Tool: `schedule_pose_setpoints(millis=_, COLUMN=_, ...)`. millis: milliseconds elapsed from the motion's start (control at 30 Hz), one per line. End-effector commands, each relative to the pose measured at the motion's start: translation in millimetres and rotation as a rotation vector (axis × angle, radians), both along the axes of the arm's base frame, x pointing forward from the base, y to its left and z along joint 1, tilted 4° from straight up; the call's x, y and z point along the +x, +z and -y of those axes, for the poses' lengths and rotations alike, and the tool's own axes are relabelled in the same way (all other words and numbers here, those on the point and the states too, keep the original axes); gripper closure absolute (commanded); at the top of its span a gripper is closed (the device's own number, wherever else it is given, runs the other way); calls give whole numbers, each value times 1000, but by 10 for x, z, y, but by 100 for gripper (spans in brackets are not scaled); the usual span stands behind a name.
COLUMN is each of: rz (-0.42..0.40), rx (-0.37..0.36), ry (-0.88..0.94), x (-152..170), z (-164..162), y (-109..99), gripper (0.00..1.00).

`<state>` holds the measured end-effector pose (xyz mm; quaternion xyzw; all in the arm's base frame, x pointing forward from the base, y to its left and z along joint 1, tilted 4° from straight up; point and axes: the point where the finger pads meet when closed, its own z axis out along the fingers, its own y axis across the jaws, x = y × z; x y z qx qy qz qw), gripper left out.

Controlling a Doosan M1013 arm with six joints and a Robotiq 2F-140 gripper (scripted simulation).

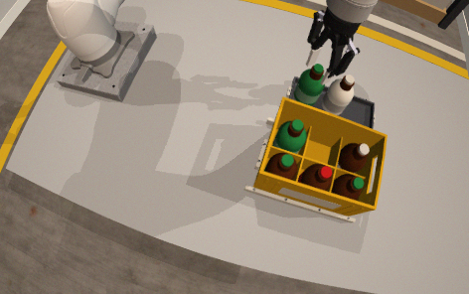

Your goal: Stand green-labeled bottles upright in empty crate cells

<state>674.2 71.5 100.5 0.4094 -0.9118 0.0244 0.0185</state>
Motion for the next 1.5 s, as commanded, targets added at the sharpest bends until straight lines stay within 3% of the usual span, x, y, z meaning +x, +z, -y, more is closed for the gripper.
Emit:
schedule_pose_setpoints(millis=0, rz=-3, rx=-2, ry=-8, x=-4, z=24, y=-34, gripper=62)
schedule_pose_setpoints(millis=733, rz=-3, rx=-2, ry=-8, x=-4, z=24, y=-34, gripper=62)
schedule_pose_setpoints(millis=767, rz=-3, rx=-2, ry=-8, x=-4, z=24, y=-34, gripper=100)
schedule_pose_setpoints(millis=1467, rz=-3, rx=-2, ry=-8, x=-4, z=24, y=-34, gripper=100)
